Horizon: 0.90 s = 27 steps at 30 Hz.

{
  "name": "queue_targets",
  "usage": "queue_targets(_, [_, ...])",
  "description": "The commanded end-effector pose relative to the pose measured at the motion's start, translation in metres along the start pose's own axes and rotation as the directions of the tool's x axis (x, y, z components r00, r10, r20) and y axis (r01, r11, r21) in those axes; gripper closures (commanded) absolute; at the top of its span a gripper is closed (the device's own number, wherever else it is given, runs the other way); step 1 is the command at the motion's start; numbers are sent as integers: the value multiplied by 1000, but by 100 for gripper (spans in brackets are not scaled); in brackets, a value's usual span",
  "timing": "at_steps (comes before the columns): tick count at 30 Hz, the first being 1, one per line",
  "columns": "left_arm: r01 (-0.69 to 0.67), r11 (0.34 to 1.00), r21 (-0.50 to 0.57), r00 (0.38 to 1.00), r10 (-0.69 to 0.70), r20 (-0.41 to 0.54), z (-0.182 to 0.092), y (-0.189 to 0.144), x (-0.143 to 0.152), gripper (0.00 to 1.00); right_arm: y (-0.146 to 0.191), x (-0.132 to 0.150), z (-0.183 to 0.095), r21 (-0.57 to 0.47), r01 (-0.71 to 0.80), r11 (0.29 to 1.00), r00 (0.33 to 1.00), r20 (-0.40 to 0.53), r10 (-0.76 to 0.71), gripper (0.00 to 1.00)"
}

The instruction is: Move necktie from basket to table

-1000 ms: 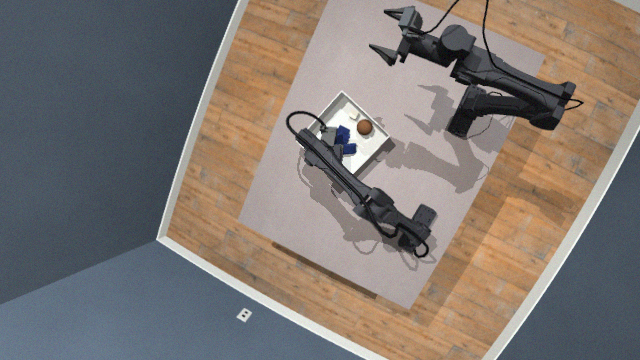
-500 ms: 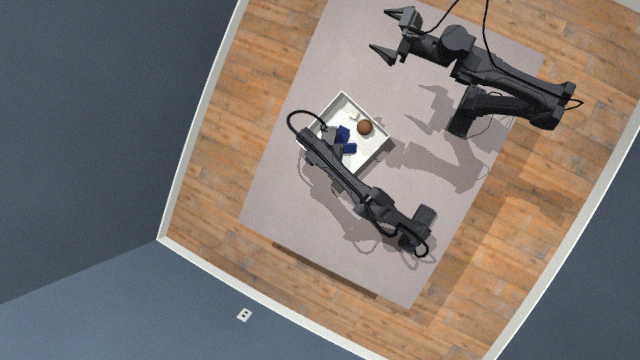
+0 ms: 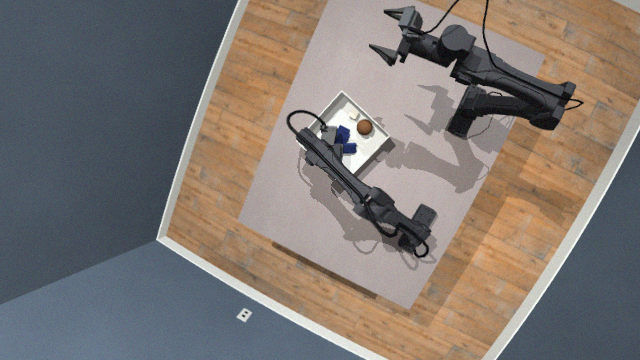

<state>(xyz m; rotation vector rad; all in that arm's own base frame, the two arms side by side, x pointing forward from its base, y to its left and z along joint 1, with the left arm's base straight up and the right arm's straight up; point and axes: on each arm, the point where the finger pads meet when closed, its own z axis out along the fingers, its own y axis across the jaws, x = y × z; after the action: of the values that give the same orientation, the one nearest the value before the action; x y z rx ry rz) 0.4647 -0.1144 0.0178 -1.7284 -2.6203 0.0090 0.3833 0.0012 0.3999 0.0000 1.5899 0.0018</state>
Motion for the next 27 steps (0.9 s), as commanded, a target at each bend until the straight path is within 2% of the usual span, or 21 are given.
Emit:
queue_targets(1, [-5, 1000, -6, 1000, 5, -1, 4, 0, -1, 26, 0, 0, 0, 0, 0, 1000, 1000, 0, 0, 0])
queue_targets(27, [-5, 1000, -6, 1000, 5, -1, 13, 0, -1, 26, 0, 0, 0, 0, 0, 1000, 1000, 0, 0, 0])
